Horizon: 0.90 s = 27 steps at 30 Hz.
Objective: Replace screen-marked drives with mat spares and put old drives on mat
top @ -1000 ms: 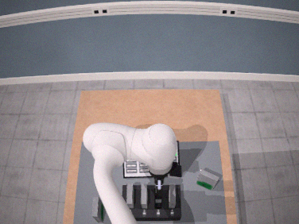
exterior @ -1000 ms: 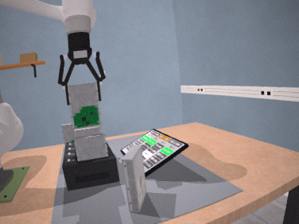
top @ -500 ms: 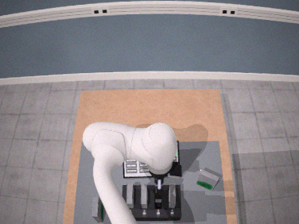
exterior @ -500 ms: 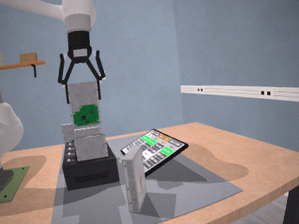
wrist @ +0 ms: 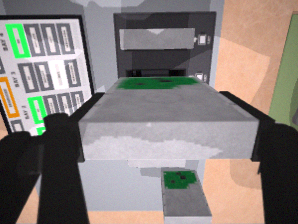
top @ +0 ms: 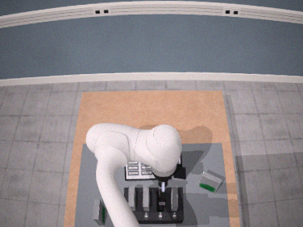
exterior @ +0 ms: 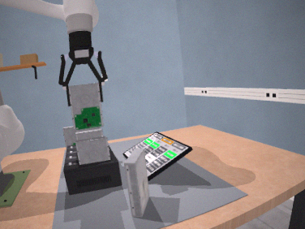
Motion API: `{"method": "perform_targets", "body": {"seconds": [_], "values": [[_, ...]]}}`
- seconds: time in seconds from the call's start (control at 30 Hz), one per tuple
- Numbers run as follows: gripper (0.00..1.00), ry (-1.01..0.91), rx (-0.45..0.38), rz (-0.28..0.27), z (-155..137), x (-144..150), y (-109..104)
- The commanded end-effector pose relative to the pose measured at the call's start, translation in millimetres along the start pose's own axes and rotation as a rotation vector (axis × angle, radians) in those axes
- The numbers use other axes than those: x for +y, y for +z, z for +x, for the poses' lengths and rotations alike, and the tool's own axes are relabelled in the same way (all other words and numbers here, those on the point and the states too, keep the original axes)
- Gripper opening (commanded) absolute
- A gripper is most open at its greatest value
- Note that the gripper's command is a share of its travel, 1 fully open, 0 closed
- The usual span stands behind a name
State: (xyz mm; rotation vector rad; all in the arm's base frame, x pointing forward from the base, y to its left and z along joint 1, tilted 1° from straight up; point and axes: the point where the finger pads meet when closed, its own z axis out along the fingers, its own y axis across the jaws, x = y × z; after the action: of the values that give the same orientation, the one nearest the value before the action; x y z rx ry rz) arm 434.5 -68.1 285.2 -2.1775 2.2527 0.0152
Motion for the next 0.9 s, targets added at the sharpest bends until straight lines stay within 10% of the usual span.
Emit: {"method": "perform_targets", "body": {"seconds": [0.0, 0.87], "values": [[0.10, 0.000, 0.000, 0.001, 6.2, 0.3, -0.5], [0.10, 0.000, 0.000, 0.001, 94.1, 18.6, -0.3]]}}
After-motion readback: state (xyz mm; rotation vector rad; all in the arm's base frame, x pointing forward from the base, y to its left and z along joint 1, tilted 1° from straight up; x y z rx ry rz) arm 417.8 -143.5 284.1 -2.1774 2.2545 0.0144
